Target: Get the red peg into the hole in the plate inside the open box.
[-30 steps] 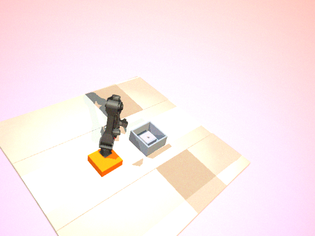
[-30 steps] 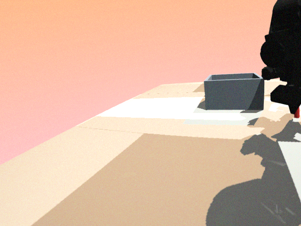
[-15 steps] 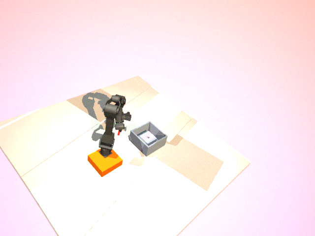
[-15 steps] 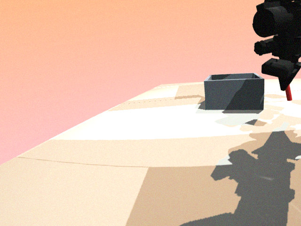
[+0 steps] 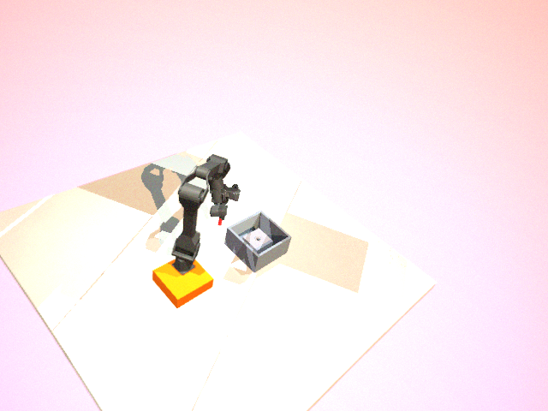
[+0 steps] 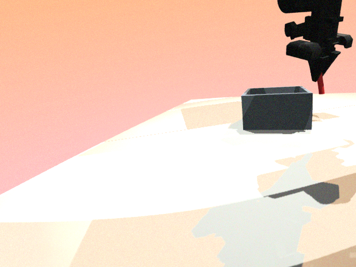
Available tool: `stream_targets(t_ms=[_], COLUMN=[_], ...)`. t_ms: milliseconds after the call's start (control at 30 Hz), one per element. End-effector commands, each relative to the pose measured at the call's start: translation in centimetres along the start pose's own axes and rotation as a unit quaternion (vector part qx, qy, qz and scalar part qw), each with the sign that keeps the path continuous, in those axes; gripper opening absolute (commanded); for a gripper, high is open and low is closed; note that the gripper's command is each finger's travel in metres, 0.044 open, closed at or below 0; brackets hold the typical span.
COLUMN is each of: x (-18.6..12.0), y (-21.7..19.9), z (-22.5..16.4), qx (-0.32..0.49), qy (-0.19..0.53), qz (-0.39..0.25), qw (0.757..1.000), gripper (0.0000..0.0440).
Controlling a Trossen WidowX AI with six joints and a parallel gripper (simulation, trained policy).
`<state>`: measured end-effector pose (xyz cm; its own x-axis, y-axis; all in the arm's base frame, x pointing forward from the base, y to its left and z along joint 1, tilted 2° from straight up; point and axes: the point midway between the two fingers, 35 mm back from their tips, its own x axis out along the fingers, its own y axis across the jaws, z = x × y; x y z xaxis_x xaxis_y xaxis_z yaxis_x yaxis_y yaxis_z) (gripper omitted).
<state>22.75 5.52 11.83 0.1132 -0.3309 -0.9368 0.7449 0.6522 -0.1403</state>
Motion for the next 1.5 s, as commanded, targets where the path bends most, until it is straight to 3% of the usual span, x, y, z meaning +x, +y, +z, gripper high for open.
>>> stream_targets(t_ms=[0,633,1267,1333,1467], x=[-0.2,1.8,7.4,8.1,9.5], y=[-0.1,-0.8,-1.0,-1.0,-0.8], z=[1.3,9.9,15.1,15.1,15.1], qx=[0.015,0.09,0.06,0.051,0.038], qy=[-0.008,-0.023,0.01,0.019,0.036], qz=[0.0,-0.001,0.013,0.014,0.017], qw=[1.0,0.996,0.998,0.998,0.998], gripper=[0.0,0.0,0.0001,0.002,0.0117])
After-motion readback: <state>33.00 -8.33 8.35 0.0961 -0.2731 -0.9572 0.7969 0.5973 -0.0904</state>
